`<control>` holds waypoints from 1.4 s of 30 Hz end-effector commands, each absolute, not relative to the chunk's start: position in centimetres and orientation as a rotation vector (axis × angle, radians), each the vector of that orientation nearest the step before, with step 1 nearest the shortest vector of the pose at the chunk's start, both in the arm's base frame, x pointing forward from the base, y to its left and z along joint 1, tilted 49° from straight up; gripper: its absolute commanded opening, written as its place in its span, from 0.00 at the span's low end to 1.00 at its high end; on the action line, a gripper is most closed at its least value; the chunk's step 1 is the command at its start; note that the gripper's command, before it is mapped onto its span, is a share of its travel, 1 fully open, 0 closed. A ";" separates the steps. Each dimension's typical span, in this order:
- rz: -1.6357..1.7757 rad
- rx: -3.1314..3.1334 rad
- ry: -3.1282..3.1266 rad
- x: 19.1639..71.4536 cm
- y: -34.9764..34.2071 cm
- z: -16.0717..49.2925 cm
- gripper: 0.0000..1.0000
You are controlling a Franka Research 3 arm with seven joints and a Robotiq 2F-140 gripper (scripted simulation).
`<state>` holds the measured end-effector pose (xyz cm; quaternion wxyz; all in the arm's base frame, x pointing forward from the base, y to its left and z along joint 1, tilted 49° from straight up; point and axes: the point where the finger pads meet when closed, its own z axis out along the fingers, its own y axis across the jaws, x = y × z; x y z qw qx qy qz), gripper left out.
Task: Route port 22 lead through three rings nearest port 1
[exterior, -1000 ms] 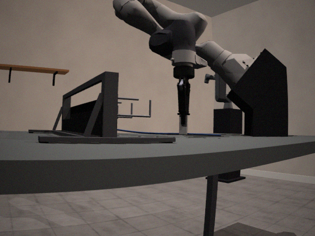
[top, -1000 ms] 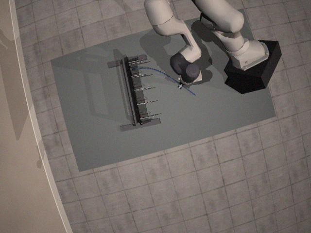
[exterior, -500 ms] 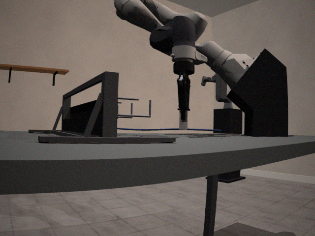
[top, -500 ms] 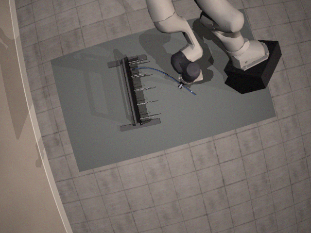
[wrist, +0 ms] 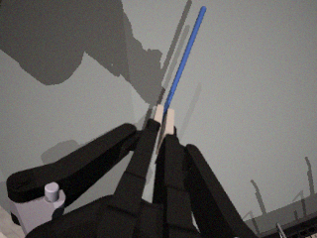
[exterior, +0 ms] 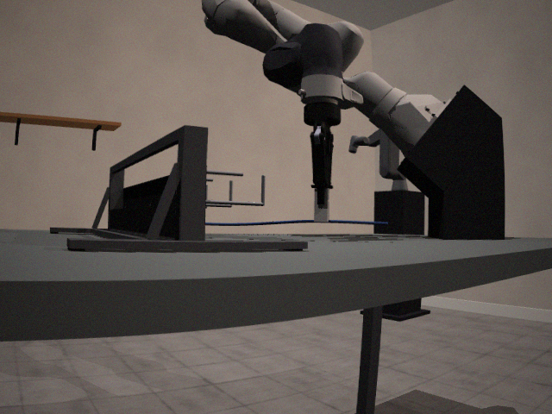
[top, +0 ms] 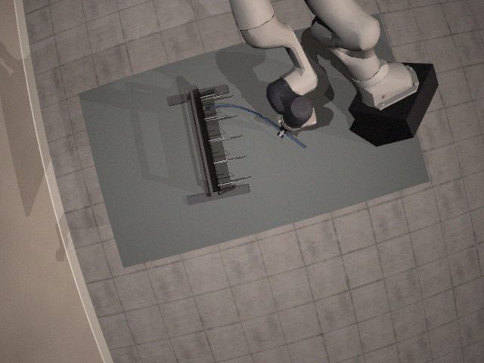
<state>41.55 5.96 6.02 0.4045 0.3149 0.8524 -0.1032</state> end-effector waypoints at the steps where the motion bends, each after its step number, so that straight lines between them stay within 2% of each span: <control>1: -0.272 0.780 2.157 41.4 6.0 6.1 0.00; 14: -0.258 0.807 2.145 41.8 6.8 6.7 0.00; 25: 0.062 1.411 1.795 52.0 26.2 19.7 0.00; 32: 0.121 1.510 1.710 54.2 29.8 22.1 0.00; 42: 0.123 1.513 1.707 54.3 29.9 22.2 0.00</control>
